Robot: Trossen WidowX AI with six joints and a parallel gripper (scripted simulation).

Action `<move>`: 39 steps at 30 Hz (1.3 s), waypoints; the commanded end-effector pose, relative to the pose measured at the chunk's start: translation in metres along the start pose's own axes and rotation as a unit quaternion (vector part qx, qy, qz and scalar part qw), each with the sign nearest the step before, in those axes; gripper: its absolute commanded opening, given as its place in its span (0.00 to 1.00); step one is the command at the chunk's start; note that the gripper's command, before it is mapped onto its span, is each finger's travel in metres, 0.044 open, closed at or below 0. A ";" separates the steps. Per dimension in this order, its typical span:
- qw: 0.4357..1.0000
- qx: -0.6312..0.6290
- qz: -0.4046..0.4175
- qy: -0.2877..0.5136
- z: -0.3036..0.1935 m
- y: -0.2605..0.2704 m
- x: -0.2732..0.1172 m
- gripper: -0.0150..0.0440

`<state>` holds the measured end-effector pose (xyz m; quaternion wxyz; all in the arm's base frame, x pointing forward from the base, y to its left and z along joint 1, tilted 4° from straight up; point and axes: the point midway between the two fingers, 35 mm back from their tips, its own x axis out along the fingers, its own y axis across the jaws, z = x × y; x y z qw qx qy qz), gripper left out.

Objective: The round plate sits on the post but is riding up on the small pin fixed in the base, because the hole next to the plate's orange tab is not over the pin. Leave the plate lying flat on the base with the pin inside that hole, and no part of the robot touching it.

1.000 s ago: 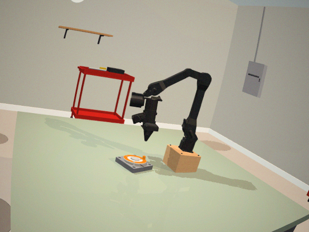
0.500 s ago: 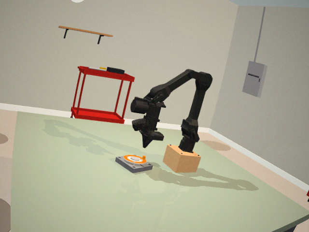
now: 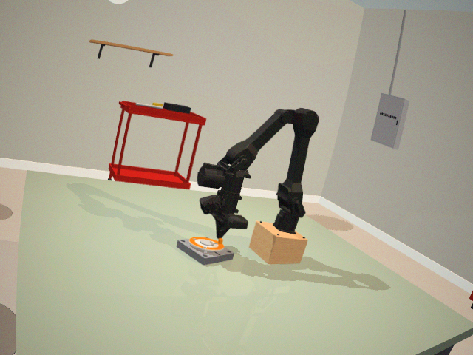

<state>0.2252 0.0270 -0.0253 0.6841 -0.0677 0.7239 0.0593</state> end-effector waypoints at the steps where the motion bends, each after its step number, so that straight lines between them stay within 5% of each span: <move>1: 1.000 0.000 -0.001 0.000 -0.002 0.004 0.001 0.25; 39: 1.000 0.000 0.000 0.000 0.004 0.046 0.002 0.25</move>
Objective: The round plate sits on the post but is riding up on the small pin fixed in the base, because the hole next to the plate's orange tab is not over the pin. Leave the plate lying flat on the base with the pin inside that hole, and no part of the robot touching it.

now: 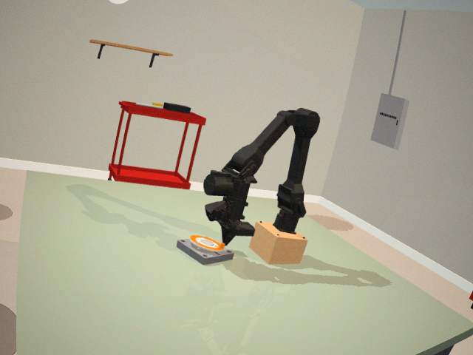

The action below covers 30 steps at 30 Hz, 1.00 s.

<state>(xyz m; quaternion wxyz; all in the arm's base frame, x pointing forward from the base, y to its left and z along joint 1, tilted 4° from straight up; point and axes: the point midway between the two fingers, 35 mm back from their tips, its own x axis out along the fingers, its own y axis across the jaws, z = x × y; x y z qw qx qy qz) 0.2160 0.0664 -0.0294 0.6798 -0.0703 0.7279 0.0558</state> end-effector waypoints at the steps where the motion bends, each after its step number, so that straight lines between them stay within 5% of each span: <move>1: 1.000 -0.001 0.004 -0.006 0.006 0.007 -0.002 0.25; 30: 1.000 -0.001 0.005 -0.007 0.020 0.023 -0.015 0.25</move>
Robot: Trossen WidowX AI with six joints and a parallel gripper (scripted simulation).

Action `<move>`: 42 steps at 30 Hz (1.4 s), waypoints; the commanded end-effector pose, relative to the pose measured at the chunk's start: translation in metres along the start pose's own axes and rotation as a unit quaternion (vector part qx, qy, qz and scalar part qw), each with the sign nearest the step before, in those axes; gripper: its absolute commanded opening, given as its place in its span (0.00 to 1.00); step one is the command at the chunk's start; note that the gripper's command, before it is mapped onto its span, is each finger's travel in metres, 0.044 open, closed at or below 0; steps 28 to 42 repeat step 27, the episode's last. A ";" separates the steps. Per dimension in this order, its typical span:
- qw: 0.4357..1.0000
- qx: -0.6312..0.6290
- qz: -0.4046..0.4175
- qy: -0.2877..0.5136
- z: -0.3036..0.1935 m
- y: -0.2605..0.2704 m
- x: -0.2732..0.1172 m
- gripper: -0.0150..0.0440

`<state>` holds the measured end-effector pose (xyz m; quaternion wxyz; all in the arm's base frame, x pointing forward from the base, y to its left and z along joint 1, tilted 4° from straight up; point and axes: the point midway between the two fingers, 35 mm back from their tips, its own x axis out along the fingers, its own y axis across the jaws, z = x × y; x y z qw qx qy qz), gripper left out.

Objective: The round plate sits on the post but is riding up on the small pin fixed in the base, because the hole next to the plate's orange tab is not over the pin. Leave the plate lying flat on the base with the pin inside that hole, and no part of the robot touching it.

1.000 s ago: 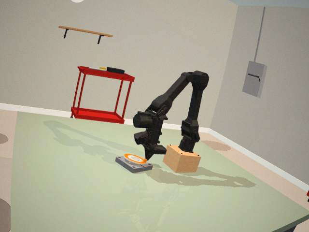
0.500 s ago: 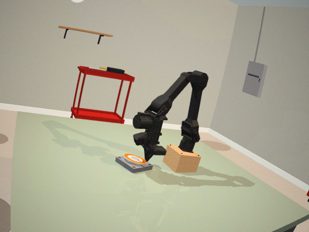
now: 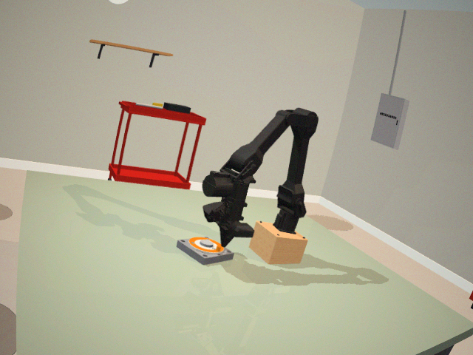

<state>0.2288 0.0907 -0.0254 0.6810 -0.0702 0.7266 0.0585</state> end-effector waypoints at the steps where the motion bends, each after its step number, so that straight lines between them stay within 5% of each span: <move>1: 1.000 0.001 0.003 -0.005 0.003 0.001 -0.015 0.25; 9: 1.000 0.001 0.003 -0.005 0.000 0.000 -0.046 0.25; 42: 1.000 0.001 0.001 -0.005 0.000 0.000 -0.037 0.25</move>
